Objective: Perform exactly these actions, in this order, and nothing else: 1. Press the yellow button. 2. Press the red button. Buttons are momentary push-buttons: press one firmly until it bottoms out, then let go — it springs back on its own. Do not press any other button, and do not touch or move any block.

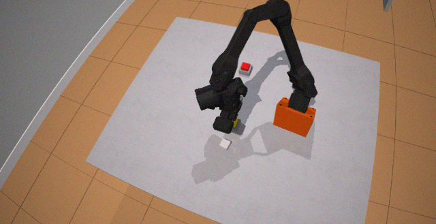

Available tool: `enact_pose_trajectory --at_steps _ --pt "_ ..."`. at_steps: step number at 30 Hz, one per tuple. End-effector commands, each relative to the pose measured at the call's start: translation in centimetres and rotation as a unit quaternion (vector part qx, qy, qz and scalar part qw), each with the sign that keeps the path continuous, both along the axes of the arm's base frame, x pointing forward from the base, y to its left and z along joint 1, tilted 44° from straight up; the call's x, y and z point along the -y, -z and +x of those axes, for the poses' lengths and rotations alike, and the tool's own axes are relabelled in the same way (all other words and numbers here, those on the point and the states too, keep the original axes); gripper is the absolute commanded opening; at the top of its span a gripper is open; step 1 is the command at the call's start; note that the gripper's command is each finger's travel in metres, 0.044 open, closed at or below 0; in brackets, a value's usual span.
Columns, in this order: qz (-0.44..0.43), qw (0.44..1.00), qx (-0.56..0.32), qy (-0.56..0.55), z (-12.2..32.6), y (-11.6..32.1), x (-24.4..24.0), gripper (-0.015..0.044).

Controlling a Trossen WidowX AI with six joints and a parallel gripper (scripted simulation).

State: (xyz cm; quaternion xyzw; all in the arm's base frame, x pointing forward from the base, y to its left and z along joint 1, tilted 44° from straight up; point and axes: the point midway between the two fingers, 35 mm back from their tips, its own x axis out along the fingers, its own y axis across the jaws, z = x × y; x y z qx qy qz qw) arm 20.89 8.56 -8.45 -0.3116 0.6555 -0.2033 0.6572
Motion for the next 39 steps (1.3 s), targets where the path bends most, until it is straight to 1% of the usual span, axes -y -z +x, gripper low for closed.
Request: enact_pose_trajectory --at_steps 1,24,39 --pt "-0.003 1.000 0.000 -0.003 0.0 0.0 0.1 0.0020" --pt "-0.003 1.000 0.000 -0.003 0.2 2.3 2.3 0.0020" --pt "-0.003 1.000 0.000 -0.003 0.2 2.4 2.4 0.0020"
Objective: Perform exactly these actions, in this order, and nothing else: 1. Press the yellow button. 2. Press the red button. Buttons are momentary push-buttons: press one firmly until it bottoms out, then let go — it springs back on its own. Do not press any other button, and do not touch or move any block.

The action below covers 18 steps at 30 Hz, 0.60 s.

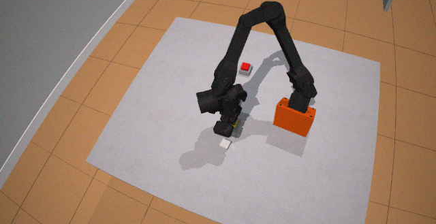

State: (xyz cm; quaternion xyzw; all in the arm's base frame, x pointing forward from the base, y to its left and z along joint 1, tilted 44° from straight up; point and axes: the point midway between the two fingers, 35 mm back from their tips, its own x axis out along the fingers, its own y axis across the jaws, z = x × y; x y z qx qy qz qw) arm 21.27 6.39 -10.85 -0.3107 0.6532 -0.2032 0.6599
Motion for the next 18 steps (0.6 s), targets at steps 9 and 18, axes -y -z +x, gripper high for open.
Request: enact_pose_trajectory --at_steps 9,18 --pt "-0.004 1.000 -0.003 -0.002 -0.2 0.0 0.2 0.0020" --pt "-0.004 1.000 -0.003 -0.002 -0.4 -2.4 -2.1 0.0020"
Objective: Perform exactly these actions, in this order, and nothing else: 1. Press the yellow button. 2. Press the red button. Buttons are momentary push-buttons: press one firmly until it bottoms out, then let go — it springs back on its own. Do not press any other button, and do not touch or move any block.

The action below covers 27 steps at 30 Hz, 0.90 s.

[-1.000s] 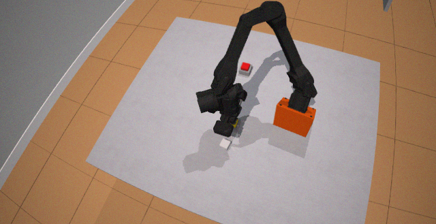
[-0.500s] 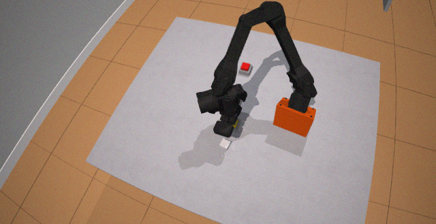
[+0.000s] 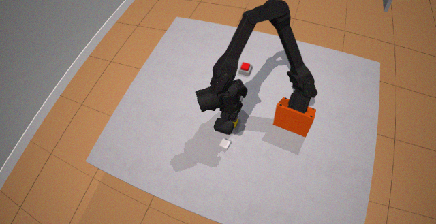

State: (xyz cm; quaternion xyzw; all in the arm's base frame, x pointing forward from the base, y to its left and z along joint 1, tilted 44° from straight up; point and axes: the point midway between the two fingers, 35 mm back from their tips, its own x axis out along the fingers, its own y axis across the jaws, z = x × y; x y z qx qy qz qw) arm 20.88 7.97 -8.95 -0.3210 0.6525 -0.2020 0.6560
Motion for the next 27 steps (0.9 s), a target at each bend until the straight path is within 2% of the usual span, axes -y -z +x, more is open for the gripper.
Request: enact_pose_trajectory --at_steps 1,5,13,20,27 --pt "0.004 1.000 0.001 0.005 0.0 -0.7 -0.7 0.0020" --pt "0.005 1.000 0.001 0.005 -0.3 -4.7 -4.5 0.0020" --pt "0.009 1.000 -0.001 0.004 0.4 -5.7 -4.3 0.0020" --pt "0.030 1.000 -0.003 -0.003 6.4 -12.8 1.9 0.0020" --pt "0.017 1.000 0.002 -0.002 8.3 -19.7 9.8 0.0020"
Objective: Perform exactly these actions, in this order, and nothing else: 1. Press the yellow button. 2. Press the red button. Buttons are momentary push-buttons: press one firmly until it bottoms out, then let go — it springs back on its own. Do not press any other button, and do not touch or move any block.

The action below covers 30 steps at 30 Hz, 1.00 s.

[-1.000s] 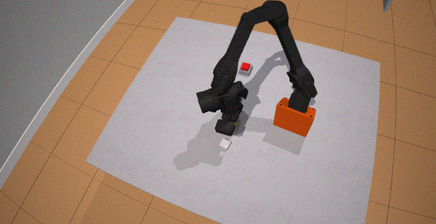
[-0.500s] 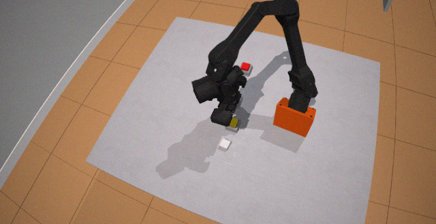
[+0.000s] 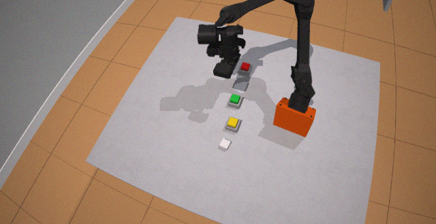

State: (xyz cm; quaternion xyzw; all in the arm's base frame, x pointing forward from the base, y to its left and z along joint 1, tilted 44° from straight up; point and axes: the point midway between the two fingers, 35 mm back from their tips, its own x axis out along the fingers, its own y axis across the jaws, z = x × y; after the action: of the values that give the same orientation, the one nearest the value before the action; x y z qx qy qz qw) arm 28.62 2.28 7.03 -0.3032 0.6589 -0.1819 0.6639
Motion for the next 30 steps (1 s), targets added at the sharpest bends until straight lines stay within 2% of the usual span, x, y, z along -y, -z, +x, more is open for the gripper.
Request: enact_pose_trajectory --at_steps 1,4,11,17,30 --pt "-0.016 1.000 0.005 0.001 0.5 -4.7 5.3 0.0020" --pt "-0.029 1.000 0.004 0.005 -0.1 -7.4 8.4 0.0020" --pt "-0.031 1.000 0.004 0.006 -0.2 -7.6 8.7 0.0020" --pt "-0.032 0.999 0.004 0.006 0.2 -3.3 12.8 0.0020" --pt "-0.032 0.999 0.005 0.006 0.3 -2.5 13.6 0.0020"
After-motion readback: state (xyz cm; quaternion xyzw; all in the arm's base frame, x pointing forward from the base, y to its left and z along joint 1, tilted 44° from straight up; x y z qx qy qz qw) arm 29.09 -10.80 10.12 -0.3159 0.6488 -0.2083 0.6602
